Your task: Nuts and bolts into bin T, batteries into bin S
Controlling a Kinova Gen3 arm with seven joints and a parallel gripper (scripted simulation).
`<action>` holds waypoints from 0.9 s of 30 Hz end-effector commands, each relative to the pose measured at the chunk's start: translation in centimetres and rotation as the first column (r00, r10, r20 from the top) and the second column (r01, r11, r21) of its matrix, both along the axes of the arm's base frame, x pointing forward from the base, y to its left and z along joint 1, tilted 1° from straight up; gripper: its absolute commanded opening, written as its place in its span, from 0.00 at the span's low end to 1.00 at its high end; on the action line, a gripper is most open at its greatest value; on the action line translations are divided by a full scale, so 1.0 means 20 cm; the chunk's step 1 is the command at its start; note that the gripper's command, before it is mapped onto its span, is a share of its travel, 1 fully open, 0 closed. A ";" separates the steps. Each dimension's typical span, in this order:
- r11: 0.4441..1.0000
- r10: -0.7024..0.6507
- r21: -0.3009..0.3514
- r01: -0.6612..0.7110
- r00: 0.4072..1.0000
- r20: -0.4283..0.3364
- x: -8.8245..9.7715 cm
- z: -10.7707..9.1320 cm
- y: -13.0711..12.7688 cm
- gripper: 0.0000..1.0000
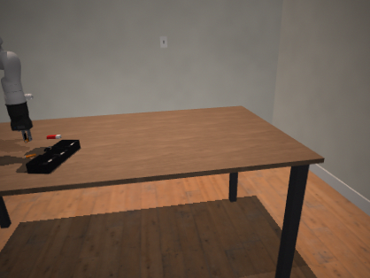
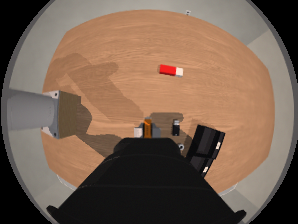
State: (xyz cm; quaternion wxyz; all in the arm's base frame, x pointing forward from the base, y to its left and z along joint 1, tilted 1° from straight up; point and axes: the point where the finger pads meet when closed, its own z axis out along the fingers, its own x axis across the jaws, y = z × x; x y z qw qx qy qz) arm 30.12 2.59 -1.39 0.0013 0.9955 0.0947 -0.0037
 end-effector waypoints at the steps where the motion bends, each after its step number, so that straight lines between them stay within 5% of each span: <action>1: 1.000 -0.013 -0.003 0.013 1.000 0.017 0.04 0.07 -0.03 0.31; 21: 1.000 -0.013 -0.003 0.013 1.000 0.017 0.03 0.07 -0.03 0.31; 27: 1.000 -0.013 -0.004 0.013 1.000 0.017 0.13 0.07 -0.14 0.31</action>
